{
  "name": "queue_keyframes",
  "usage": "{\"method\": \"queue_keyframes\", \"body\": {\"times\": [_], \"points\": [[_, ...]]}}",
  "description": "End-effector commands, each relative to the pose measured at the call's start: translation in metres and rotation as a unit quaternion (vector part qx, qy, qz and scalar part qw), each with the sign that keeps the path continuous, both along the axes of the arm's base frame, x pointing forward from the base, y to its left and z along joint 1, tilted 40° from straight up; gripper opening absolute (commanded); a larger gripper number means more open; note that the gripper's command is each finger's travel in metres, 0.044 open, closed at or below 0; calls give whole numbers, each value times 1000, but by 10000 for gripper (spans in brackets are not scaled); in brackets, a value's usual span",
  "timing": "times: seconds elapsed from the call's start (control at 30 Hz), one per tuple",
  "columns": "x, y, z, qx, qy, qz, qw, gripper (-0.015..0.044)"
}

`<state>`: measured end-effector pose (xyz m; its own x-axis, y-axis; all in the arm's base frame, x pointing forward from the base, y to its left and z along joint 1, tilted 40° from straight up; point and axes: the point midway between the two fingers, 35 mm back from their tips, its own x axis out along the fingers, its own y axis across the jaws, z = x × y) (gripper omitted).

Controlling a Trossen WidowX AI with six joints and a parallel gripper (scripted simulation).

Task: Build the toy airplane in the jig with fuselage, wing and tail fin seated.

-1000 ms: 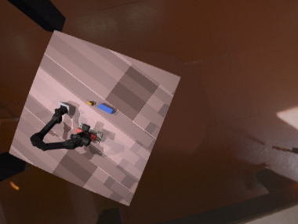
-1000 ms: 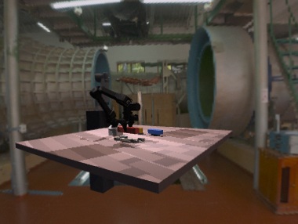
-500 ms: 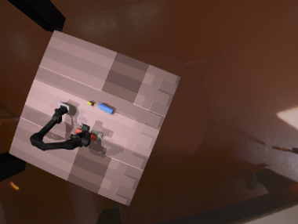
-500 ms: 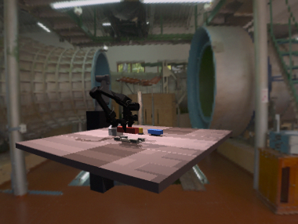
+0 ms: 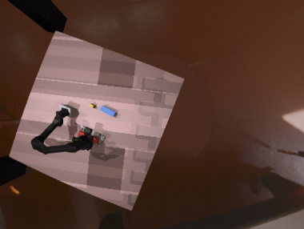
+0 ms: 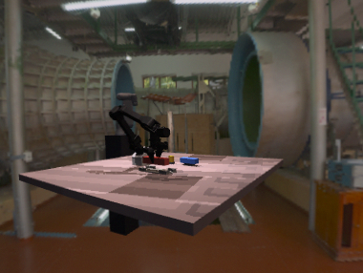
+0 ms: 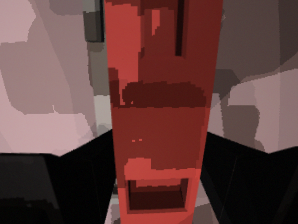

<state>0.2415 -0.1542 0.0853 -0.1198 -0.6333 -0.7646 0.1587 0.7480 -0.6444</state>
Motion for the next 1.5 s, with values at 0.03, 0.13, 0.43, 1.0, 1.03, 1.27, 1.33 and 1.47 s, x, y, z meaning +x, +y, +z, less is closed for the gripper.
{"method": "queue_keyframes", "body": {"times": [0.03,0.13,0.43,1.0,1.03,1.27,1.33,1.47], "points": [[0,-4,-5,-1,1,3,1000,196],[-1,-7,-9,-1,1,3,1000,196],[-3,-16,-19,-2,1,3,1000,196],[-4,-16,-18,-1,1,-1,1000,163],[-4,-16,-18,-1,1,-1,1000,189],[-4,-16,-18,-1,1,-1,1000,373],[-4,-16,-18,-1,1,-1,1000,425],[-4,-16,-18,-1,1,-1,1000,440]]}}
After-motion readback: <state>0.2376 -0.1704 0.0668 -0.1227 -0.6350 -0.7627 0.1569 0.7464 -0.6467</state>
